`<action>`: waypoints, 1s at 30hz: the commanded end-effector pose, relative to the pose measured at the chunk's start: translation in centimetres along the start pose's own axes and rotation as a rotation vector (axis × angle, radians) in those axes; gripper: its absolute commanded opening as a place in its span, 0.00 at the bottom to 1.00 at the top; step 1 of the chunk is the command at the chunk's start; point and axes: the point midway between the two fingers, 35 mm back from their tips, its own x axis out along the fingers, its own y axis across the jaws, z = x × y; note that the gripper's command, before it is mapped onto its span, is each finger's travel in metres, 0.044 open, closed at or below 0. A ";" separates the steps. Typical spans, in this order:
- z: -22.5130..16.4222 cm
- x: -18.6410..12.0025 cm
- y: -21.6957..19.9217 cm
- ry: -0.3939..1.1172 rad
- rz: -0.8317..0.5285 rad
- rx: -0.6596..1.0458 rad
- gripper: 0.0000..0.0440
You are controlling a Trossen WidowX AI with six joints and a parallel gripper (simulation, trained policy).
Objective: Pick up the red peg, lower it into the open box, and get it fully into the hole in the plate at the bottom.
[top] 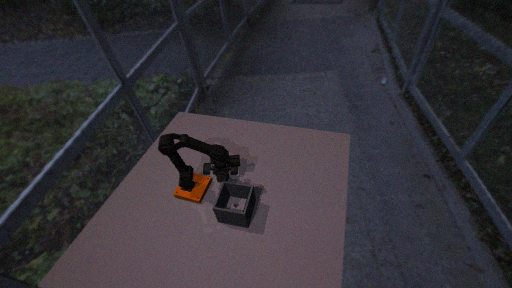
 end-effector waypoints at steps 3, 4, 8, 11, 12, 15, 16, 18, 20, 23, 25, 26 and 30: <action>-0.1 -0.4 0.4 0.023 0.044 -0.011 0.03; -0.1 -0.5 0.5 0.027 0.054 -0.011 0.04; -0.3 -1.1 0.7 0.042 0.096 -0.013 0.03; -0.4 -1.7 0.9 0.051 0.129 -0.016 0.03; -0.5 -1.9 1.0 0.054 0.140 -0.018 0.02; -0.6 -2.8 1.2 0.063 0.174 -0.027 0.02; -0.7 -3.1 1.2 0.066 0.185 -0.030 0.01; -0.8 -3.7 1.4 0.071 0.207 -0.038 0.00; -1.0 -4.4 1.5 0.076 0.230 -0.049 0.00; -1.2 -5.6 1.6 0.079 0.265 -0.068 0.00; -1.2 -6.5 1.7 0.078 0.289 -0.081 0.00; -1.3 -7.0 1.7 0.077 0.302 -0.088 0.00; -1.3 -9.1 1.9 0.063 0.351 -0.116 0.00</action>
